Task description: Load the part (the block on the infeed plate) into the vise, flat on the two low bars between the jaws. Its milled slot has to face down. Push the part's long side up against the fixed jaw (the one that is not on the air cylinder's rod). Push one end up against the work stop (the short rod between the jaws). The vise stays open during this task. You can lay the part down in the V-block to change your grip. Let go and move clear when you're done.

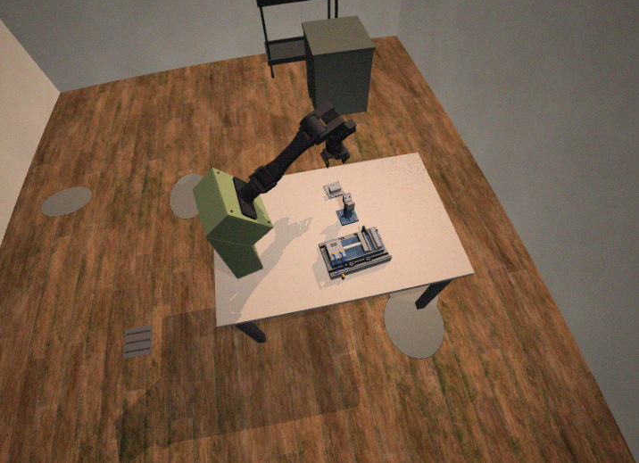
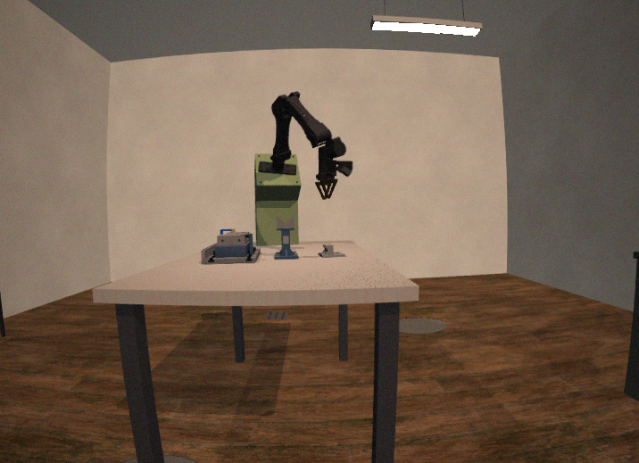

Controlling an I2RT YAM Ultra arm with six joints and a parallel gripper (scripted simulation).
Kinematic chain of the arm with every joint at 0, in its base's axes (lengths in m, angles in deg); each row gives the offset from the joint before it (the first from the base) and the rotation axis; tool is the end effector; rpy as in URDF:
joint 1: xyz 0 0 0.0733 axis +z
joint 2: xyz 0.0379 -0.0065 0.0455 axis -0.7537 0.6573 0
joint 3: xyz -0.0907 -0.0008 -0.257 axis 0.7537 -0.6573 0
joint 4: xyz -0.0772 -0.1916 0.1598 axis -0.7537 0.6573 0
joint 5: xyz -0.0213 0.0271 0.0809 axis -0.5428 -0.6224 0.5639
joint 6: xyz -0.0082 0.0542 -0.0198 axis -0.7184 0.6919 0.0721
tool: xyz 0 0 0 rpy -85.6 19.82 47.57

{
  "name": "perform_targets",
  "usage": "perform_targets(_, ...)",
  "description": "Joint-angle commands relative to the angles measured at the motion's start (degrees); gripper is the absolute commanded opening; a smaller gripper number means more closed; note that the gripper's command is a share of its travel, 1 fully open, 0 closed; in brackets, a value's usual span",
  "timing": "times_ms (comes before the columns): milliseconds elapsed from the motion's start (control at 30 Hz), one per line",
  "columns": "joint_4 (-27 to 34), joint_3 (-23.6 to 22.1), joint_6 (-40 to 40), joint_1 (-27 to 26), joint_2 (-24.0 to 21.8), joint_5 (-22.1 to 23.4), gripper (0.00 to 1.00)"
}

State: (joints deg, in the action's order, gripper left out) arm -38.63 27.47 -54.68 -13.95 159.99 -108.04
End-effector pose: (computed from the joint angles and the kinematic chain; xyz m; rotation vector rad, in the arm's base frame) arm 0.2742 0.1731 0.3491 -1.6580 1.5765 -0.7693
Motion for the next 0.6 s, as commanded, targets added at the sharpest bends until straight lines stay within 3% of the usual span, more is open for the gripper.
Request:
perform_targets(0,1.05,1.66,-0.38,0.86,-1.48,0.17,0.81)
perform_targets(567,-0.14,1.73,-0.51,-0.07,0.67,0.59,0.81)
